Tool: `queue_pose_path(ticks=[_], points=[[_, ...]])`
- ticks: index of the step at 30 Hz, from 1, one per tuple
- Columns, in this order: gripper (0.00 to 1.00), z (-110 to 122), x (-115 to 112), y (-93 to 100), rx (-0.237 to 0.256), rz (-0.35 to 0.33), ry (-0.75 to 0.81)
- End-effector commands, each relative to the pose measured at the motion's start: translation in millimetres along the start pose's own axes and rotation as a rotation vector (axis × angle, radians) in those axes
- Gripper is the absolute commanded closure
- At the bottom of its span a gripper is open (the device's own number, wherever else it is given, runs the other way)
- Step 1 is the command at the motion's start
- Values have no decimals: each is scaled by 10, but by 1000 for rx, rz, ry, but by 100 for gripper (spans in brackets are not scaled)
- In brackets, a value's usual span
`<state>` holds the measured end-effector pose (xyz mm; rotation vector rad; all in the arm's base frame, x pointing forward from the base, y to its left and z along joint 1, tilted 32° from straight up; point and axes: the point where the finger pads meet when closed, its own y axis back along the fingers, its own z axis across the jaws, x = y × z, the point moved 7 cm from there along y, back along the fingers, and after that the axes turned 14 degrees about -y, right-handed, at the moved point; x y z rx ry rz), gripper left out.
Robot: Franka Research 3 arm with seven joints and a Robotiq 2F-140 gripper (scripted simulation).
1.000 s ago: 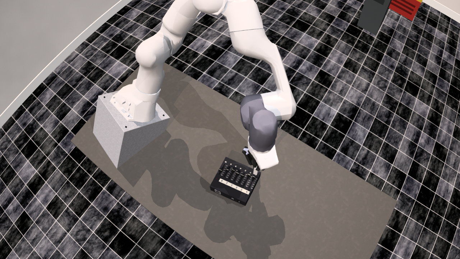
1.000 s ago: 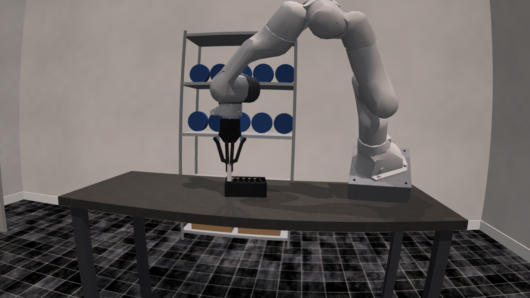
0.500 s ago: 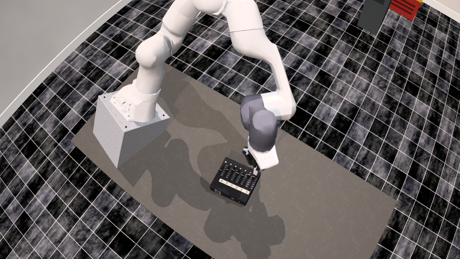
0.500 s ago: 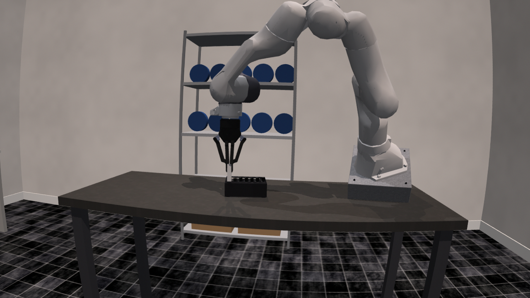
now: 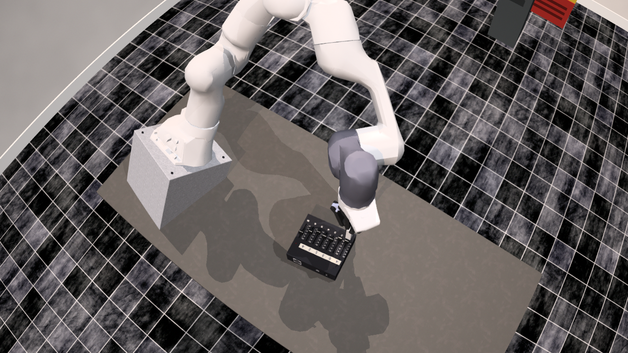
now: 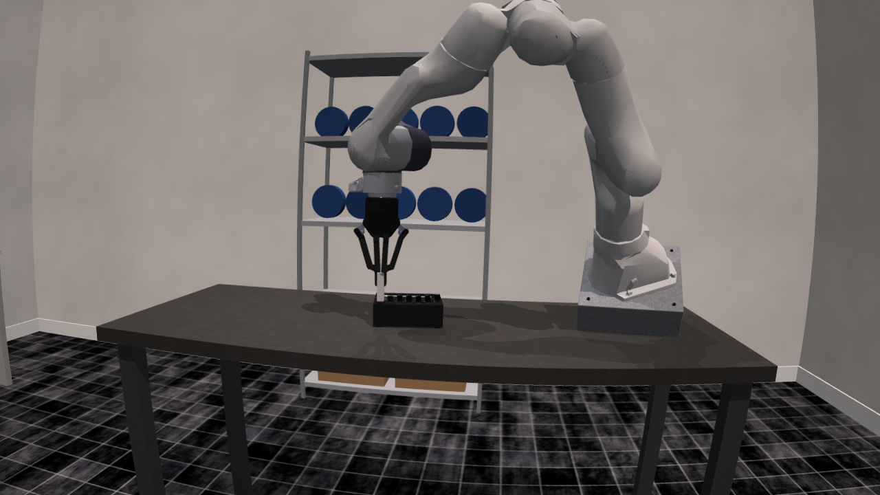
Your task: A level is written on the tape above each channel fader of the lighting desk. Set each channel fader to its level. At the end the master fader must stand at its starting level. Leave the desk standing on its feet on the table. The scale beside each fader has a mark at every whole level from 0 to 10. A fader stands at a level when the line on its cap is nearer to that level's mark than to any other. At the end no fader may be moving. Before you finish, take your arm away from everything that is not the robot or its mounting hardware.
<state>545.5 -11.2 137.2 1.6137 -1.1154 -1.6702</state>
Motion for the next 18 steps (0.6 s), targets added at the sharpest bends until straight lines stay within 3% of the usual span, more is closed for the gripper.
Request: queue_pose_path(ticks=[1, 18], points=[[100, -17, 22, 6, 4, -1, 4], [100, -39, 109, 6, 4, -1, 4]])
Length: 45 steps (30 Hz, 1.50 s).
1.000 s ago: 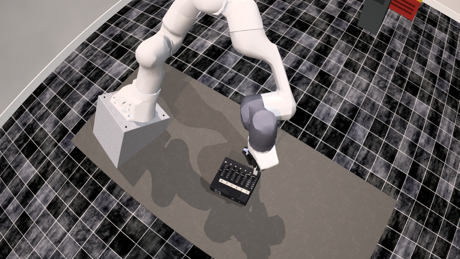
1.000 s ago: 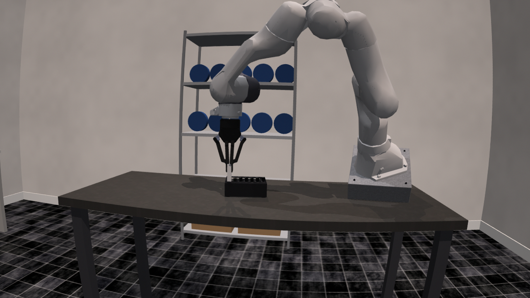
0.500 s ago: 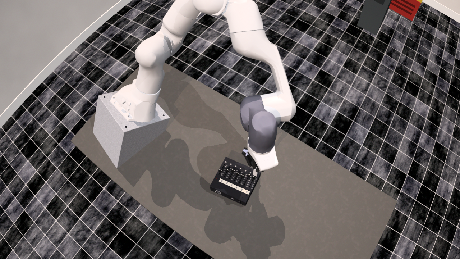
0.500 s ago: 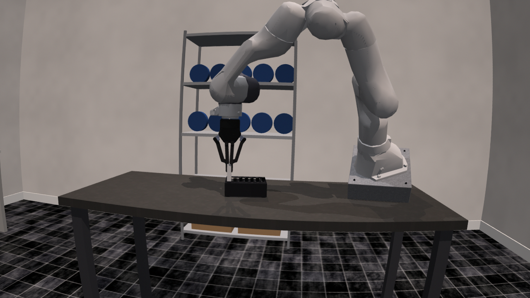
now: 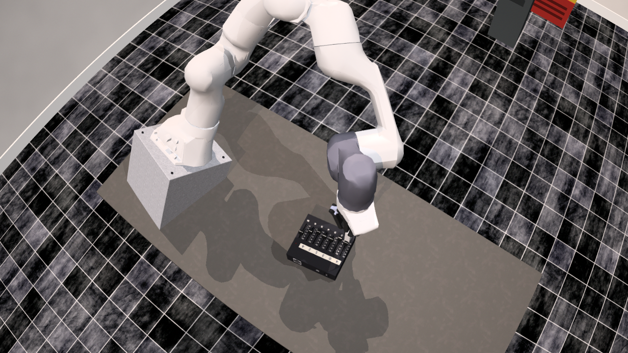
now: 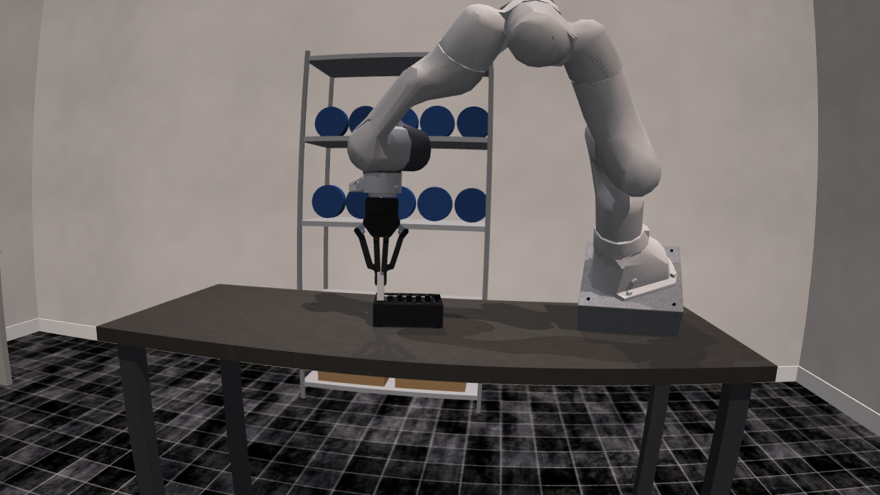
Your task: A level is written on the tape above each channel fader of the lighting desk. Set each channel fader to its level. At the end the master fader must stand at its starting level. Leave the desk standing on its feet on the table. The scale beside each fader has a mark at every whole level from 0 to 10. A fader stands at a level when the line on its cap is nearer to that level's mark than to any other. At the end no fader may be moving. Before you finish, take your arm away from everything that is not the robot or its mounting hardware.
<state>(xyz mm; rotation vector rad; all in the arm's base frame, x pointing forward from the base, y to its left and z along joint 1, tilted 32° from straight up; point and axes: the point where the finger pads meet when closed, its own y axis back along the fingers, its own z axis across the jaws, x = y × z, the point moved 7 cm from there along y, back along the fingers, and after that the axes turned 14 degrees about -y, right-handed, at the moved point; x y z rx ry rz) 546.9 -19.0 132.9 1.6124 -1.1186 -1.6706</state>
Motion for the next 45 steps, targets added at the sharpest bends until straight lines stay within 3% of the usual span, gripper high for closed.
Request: queue_pose_path(ticks=[1, 45], points=[[100, -16, 28, 5, 3, -2, 6], [100, -36, 107, 5, 3, -2, 6]])
